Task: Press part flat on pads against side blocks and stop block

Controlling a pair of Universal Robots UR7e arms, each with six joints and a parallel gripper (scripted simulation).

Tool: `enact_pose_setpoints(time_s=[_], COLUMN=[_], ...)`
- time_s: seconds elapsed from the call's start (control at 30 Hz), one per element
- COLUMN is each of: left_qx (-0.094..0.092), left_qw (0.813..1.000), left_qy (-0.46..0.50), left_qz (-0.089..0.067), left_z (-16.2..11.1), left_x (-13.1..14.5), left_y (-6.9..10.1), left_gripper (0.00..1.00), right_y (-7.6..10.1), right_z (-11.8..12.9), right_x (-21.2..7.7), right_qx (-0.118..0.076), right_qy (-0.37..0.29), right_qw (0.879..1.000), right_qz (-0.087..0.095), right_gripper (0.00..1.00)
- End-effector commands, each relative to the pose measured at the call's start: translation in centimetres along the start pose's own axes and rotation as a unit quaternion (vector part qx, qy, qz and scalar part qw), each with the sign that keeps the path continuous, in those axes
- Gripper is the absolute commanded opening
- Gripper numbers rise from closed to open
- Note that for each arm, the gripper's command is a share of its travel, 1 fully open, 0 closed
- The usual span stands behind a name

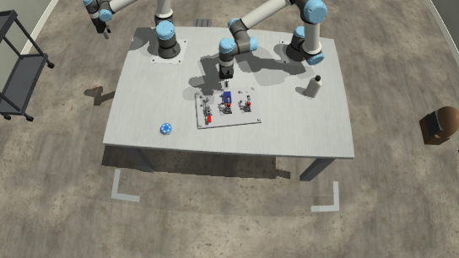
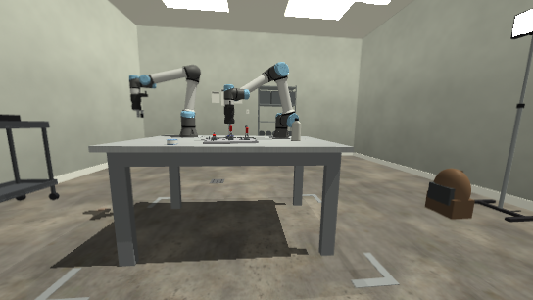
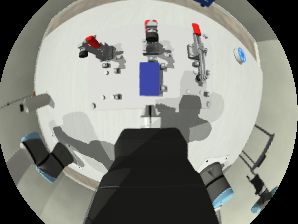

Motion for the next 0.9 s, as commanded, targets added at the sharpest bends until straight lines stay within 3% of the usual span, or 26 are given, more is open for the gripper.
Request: enact_pose_setpoints(time_s=[0.0, 0.6, 0.87], left_qx=[0.0, 0.0, 0.0], left_qw=[1.0, 1.0, 1.0], left_qy=[0.0, 0.0, 0.0], left_qz=[0.001, 0.001, 0.001], left_z=[0.6, 1.0, 1.0], left_x=[-0.1, -0.2, -0.2], left_y=[0.1, -0.1, -1.5], left_gripper=[0.0, 0.0, 0.0], right_y=[0.0, 0.0, 0.0], right_z=[0.0, 0.0, 0.0], right_x=[0.0, 0.0, 0.0], right_qx=[-0.001, -0.001, -0.001], right_qy=[0.0, 0.0, 0.0], right_qw=[1.0, 1.0, 1.0], right_qz=[0.0, 0.0, 0.0], right_gripper=[1.0, 1.0, 1.0])
Point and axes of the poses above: on each arm, the point where the finger pads meet when closed, its own y axis back along the fingers, its own x axis across the jaws, z = x × y, the point moved 4 cm from there along y, back along the fingers, and after that the axes turned 10 degrees about y, right-handed, at the moved point
